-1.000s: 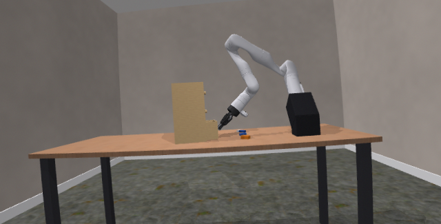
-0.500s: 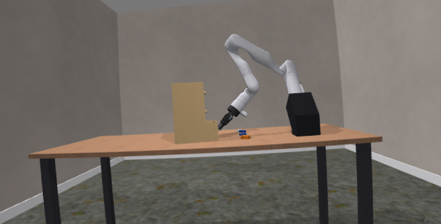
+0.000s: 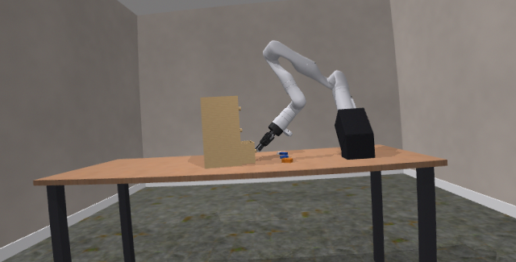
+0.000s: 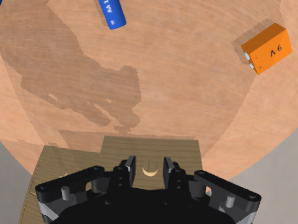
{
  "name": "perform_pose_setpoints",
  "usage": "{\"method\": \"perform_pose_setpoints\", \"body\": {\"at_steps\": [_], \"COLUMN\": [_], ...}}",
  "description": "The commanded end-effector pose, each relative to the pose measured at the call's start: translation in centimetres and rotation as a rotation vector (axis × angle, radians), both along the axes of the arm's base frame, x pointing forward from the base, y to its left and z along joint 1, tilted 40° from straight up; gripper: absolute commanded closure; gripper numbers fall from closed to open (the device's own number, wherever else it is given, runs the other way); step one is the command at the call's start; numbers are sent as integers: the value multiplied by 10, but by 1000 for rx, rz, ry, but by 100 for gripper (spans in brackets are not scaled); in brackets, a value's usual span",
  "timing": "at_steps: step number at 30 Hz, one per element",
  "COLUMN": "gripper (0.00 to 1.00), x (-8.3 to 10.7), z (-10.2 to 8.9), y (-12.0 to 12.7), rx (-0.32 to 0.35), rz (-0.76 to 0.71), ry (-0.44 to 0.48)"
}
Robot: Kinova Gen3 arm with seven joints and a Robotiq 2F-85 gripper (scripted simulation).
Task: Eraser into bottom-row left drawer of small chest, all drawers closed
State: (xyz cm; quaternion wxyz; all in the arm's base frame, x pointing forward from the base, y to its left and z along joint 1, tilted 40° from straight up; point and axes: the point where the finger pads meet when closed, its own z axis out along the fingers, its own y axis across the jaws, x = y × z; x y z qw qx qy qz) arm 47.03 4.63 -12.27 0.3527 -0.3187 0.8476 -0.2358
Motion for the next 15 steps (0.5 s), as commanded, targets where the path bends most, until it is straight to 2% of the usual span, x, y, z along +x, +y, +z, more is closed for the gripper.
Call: {"method": "perform_pose_setpoints", "body": {"at_steps": [1, 8, 15], "gripper": [67, 67, 67], "x": [-15, -38, -39], "z": [1, 2, 3], "y": [-8, -18, -18], "rx": [0, -3, -3], "rz": [-9, -15, -15], "ry": [0, 11, 11]}}
